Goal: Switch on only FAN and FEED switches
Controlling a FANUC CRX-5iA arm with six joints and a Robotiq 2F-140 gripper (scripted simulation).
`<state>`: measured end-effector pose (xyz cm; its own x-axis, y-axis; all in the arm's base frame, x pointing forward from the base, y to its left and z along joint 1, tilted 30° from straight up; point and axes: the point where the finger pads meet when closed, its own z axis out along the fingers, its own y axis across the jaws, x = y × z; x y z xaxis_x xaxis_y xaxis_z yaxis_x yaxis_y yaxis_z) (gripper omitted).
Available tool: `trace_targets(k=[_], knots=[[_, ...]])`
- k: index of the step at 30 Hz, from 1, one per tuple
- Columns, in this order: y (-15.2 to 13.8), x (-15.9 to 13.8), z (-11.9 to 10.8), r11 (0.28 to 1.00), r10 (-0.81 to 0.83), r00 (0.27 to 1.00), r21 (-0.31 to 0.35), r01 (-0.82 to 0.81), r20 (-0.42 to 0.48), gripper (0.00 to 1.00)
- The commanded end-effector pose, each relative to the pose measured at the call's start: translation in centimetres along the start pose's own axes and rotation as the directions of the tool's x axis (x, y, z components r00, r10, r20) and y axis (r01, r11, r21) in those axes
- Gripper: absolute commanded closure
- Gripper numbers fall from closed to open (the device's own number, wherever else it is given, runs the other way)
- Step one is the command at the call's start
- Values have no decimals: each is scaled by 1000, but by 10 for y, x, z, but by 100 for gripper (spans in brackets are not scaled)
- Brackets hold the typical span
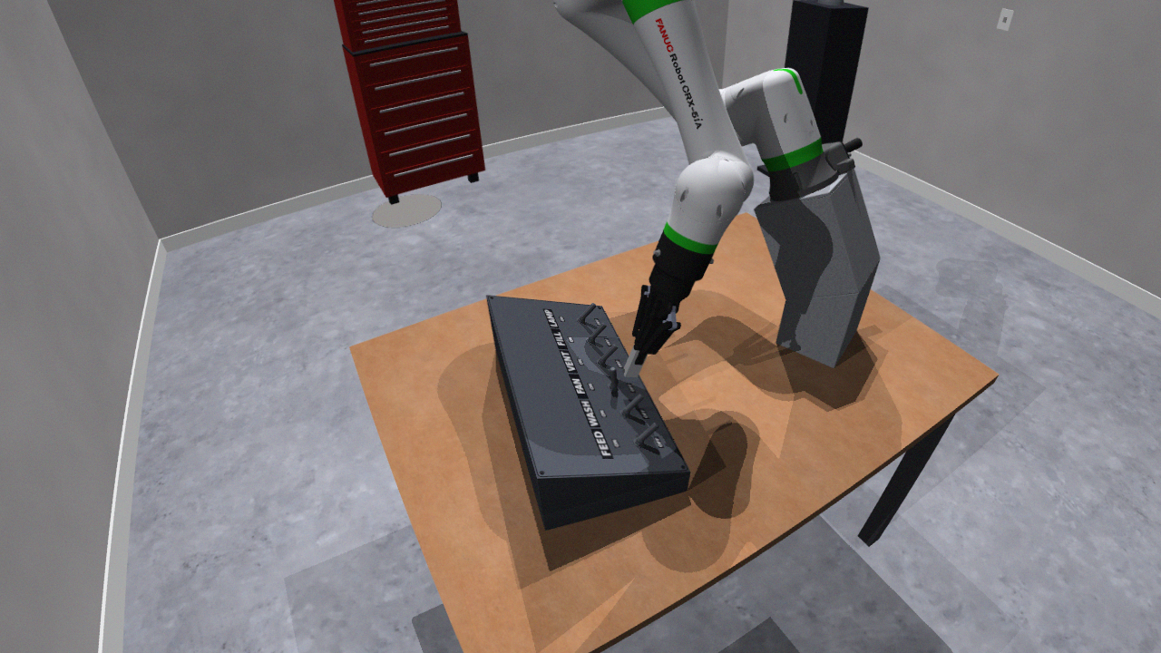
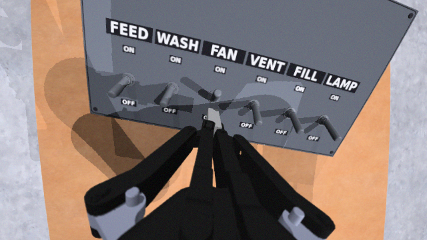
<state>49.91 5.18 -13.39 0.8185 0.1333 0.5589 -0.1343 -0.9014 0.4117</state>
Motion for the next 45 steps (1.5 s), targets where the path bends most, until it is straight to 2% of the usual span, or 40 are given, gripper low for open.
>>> trace_targets(k=[1,10,25,37,38,40,44,45], knots=[[0,-2,0,1000,0,1000,0,0,0,100],[0,-2,-11,1000,0,1000,0,0,0,100],[0,-2,-92,1000,0,1000,0,0,0,100],[-2,-2,-103,1000,0,1000,0,0,0,100],[-11,-2,-103,1000,0,1000,1,0,0,100],[-57,-4,-102,1000,1,1000,3,-1,2,100],[-57,-4,-102,1000,1,1000,3,-1,2,100],[-87,-9,-102,1000,1,1000,3,-1,2,100]])
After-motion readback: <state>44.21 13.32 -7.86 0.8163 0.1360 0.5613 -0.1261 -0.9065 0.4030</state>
